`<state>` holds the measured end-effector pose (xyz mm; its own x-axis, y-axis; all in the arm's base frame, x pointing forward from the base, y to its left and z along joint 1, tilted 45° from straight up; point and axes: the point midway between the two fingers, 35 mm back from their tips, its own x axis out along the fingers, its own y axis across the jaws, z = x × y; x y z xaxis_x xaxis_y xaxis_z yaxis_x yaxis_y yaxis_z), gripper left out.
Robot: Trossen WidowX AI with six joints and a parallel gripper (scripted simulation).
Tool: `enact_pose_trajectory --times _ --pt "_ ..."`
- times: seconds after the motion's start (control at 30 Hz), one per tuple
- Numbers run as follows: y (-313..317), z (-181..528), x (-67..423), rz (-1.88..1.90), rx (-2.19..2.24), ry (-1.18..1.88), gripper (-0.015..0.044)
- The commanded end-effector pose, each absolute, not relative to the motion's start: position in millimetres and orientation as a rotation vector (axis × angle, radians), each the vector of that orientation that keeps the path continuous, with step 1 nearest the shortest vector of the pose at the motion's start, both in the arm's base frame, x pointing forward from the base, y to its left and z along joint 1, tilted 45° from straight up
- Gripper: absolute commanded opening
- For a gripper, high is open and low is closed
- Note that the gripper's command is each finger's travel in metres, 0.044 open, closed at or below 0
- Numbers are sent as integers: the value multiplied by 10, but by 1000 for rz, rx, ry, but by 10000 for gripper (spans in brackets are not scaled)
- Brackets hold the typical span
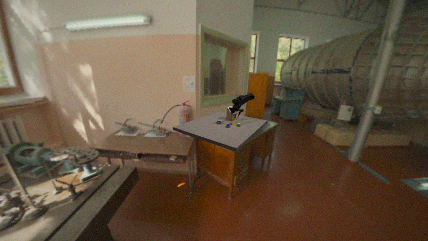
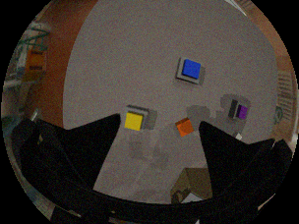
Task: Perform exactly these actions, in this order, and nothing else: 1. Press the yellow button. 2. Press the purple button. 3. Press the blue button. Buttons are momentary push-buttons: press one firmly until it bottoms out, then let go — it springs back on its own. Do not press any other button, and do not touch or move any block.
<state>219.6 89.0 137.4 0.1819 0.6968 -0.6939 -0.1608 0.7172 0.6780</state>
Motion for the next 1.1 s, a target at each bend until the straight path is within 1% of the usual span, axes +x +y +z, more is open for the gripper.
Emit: enact_pose_trajectory --times 0.0,0.27,0.33,0.5,0.73,0.77,1.07 --pt "1262 1555 1823 626 602 1480 400" --pt "1273 1561 1808 624 604 1489 400" --pt "1327 1500 1817 623 602 1489 348" --pt "1696 1144 1802 627 605 1488 216" --pt "1711 1131 1799 627 606 1487 32" --pt "1711 1131 1799 627 606 1487 20" --pt "1711 1131 1799 627 606 1487 20"
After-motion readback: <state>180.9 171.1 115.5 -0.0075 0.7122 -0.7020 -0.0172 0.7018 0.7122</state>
